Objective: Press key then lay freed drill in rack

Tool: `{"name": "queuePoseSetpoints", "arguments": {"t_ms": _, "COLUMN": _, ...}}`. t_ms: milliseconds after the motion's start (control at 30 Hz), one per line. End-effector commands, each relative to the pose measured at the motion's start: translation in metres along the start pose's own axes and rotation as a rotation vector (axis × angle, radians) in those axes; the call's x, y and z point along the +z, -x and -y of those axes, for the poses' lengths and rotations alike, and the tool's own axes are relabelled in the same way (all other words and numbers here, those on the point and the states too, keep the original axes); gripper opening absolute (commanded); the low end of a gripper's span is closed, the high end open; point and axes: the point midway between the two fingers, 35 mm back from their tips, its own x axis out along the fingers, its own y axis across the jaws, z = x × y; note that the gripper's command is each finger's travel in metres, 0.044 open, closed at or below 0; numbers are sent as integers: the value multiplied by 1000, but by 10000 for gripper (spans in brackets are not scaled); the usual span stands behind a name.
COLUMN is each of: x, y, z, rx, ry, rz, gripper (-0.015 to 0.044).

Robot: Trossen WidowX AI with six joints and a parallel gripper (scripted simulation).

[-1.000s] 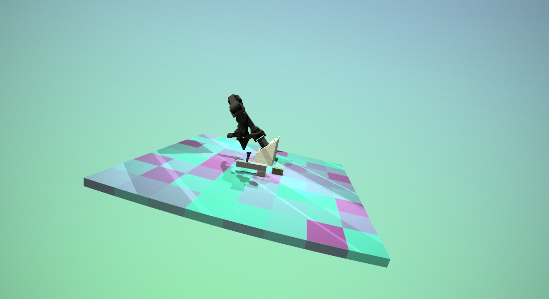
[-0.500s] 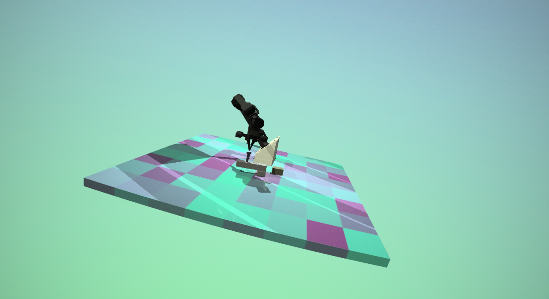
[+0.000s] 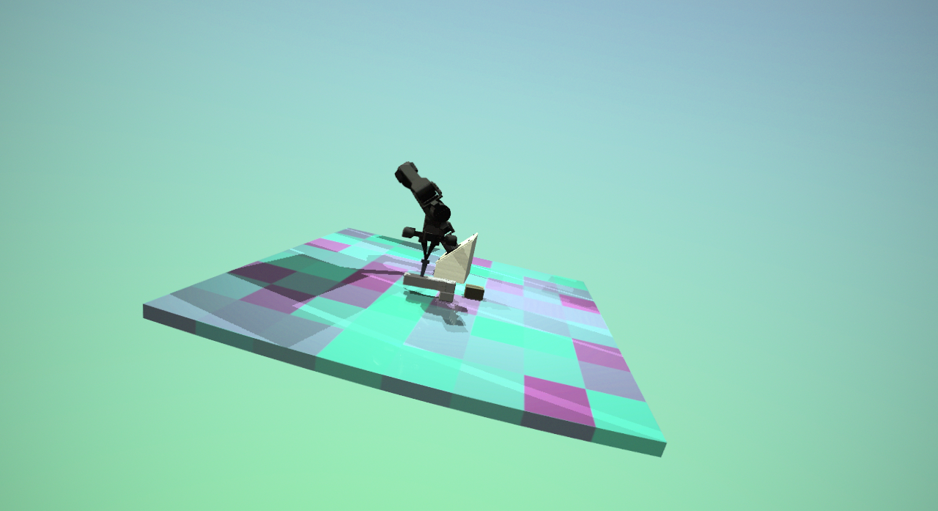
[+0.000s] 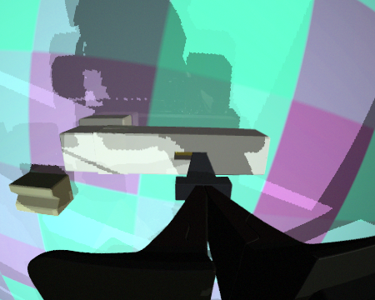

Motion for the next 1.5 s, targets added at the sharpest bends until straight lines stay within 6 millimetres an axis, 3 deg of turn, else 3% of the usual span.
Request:
{"name": "queuePoseSetpoints", "arguments": {"t_ms": 0, "x": 0, "y": -4, "z": 0, "rx": -7, "ry": 5, "rz": -3, "gripper": 0}}
{"name": "queuePoseSetpoints", "arguments": {"t_ms": 1467, "x": -5, "y": -17, "z": 2, "rx": -7, "ry": 5, "rz": -3, "gripper": 0}}
